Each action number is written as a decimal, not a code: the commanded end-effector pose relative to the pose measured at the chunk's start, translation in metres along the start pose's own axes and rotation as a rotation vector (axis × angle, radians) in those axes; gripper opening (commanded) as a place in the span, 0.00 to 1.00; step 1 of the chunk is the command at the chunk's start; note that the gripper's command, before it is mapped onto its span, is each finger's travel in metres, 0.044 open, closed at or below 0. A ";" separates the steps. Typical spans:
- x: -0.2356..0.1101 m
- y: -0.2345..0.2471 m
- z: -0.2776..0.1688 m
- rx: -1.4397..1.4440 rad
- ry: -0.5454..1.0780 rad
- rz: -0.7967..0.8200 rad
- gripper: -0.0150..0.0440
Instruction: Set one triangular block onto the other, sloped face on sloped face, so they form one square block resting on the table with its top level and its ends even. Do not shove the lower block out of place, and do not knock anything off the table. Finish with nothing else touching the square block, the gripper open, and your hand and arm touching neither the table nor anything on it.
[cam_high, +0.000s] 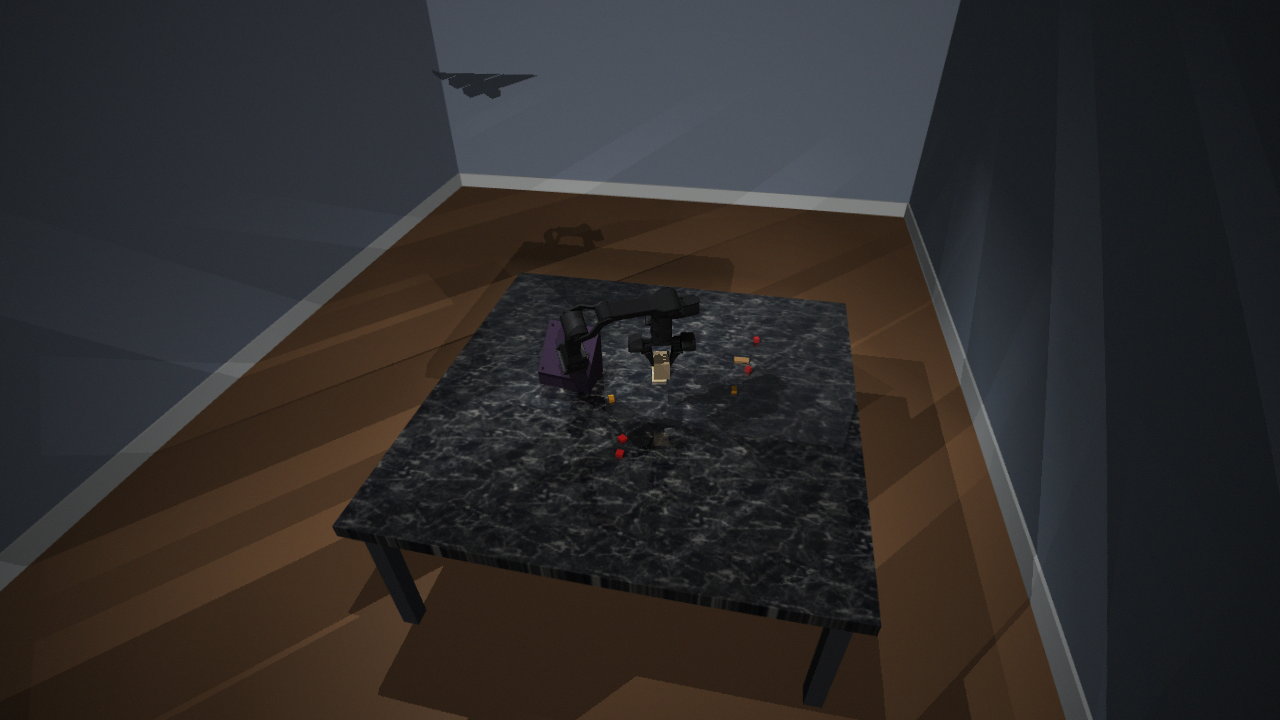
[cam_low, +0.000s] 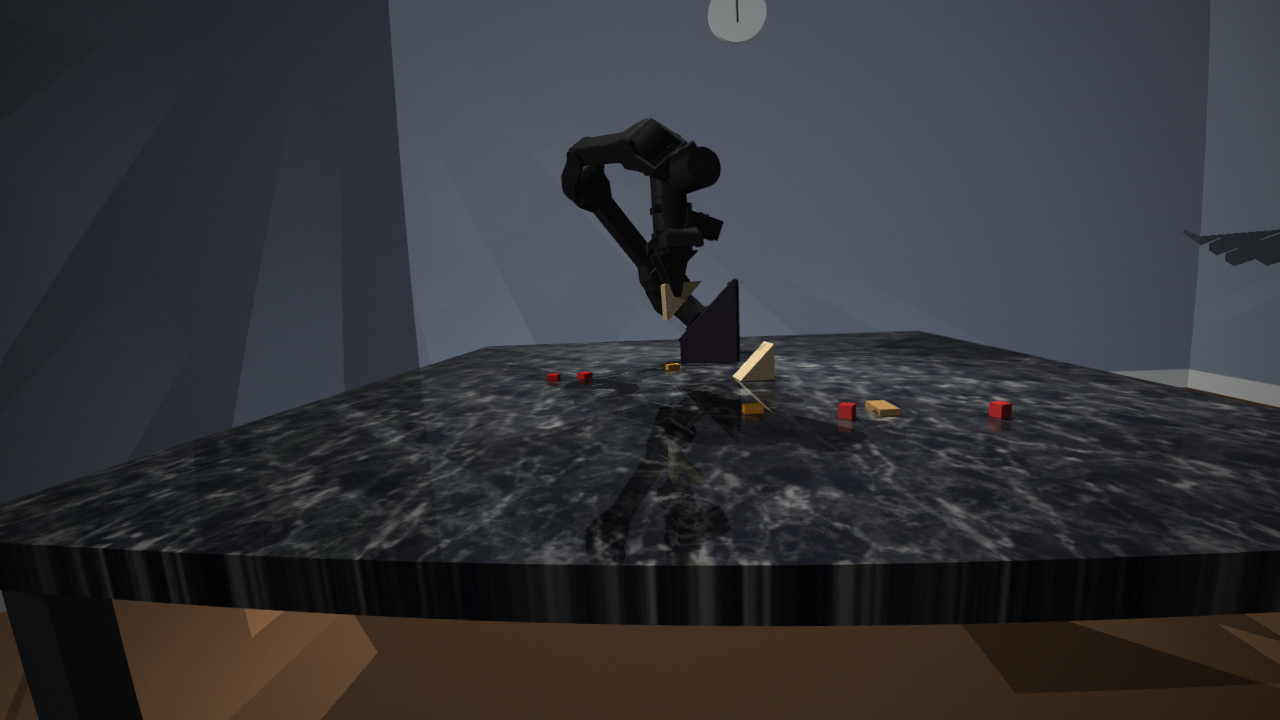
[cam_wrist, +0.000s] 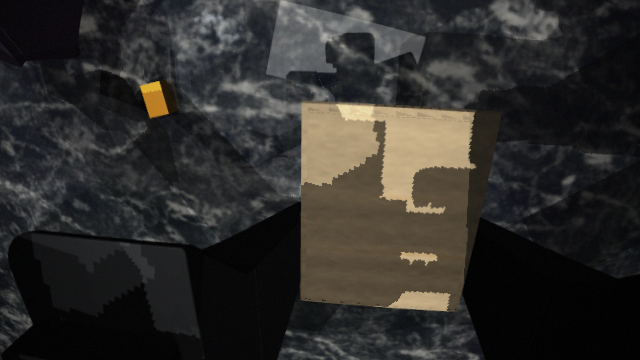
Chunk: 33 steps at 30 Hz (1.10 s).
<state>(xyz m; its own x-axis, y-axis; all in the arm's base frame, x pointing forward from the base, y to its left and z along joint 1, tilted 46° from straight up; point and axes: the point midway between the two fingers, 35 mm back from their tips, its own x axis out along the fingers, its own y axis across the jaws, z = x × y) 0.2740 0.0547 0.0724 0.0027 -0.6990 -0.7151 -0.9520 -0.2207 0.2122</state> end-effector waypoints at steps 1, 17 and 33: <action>-0.006 0.000 0.020 0.003 -0.002 0.002 0.25; -0.014 0.008 0.073 0.008 0.022 0.015 0.25; 0.055 0.007 0.100 0.009 0.022 0.014 0.25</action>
<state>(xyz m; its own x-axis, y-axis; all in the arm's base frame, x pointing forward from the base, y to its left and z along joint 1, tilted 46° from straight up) 0.2406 0.0919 -0.0190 -0.0020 -0.7118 -0.7024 -0.9562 -0.2041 0.2096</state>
